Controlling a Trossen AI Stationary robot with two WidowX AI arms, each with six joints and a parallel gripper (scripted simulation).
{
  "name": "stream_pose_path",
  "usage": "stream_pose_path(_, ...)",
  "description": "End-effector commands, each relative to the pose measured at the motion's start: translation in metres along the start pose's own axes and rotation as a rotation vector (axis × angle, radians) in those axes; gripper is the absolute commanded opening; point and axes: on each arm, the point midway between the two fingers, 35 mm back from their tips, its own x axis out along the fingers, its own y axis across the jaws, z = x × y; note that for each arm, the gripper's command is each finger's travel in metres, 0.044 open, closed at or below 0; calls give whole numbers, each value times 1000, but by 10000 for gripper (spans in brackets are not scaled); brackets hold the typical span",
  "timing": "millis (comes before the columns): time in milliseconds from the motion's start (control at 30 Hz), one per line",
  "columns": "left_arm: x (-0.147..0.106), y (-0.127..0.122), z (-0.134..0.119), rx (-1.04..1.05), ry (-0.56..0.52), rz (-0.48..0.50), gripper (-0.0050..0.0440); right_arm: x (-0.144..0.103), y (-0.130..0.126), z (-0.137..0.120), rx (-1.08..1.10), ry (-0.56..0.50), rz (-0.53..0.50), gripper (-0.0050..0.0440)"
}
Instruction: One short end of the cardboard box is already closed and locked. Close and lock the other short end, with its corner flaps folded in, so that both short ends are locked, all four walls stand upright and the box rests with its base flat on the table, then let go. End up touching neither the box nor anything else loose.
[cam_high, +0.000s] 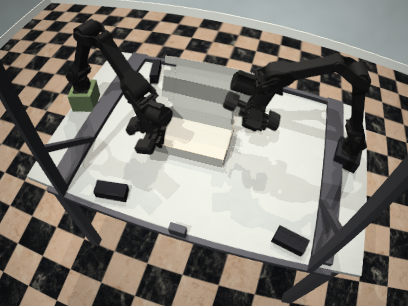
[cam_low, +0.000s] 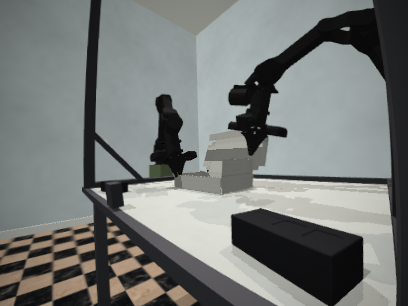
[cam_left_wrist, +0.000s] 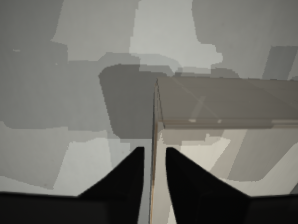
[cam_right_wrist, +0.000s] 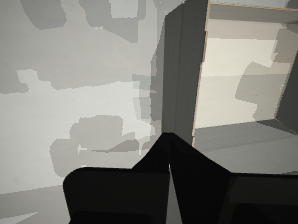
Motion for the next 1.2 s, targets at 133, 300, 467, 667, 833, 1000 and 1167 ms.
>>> stream_pose_path(133, 5, 2, -3, 2, 22, 14, 62, -8, -5, 0, 0, -6, -22, 0)
stream_pose_path(300, 6, 2, -2, 2, 22, 14, 62, -8, -5, 0, 0, -6, -22, 0)
stream_pose_path(467, 6, 2, -2, 2, 22, 14, 4, -8, -5, 0, 0, -6, -22, 0)
stream_pose_path(667, 6, 2, -2, 2, 22, 14, 4, -8, -5, 0, 0, -6, -22, 0)
stream_pose_path(833, 6, 2, -2, 2, 22, 14, 4, -8, -5, 0, 0, -6, -22, 0)
stream_pose_path(1000, 6, 2, -2, 2, 22, 14, 4, -8, -5, 0, 0, -6, -22, 0)
stream_pose_path(1167, 6, 2, -2, 2, 22, 14, 4, -8, -5, 0, 0, -6, -22, 0)
